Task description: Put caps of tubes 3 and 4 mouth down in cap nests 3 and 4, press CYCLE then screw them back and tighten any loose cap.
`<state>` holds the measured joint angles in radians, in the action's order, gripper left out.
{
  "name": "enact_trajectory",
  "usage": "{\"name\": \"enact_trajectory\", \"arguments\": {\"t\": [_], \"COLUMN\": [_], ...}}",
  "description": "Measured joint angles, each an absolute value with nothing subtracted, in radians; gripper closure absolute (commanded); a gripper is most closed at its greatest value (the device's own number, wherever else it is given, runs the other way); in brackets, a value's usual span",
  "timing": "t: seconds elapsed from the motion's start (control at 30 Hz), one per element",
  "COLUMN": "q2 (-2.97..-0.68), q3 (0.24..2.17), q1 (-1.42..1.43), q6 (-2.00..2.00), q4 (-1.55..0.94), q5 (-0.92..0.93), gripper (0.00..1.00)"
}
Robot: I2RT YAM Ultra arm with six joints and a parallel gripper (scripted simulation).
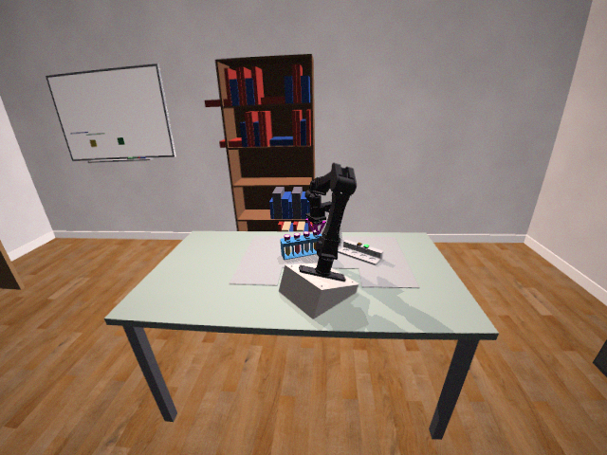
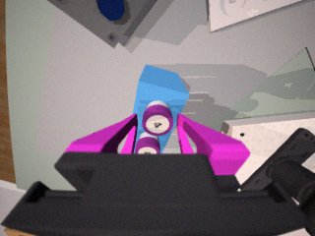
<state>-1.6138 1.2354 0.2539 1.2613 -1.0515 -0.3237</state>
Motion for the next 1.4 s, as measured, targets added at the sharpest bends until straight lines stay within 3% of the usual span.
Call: {"name": "enact_trajectory", "arguments": {"t": [1.4], "q2": [-1.614], "q3": [1.235], "q1": [0.253], "q6": [-0.673], "q4": [-1.053], "q5": [-0.324], "gripper": [0.51]}}
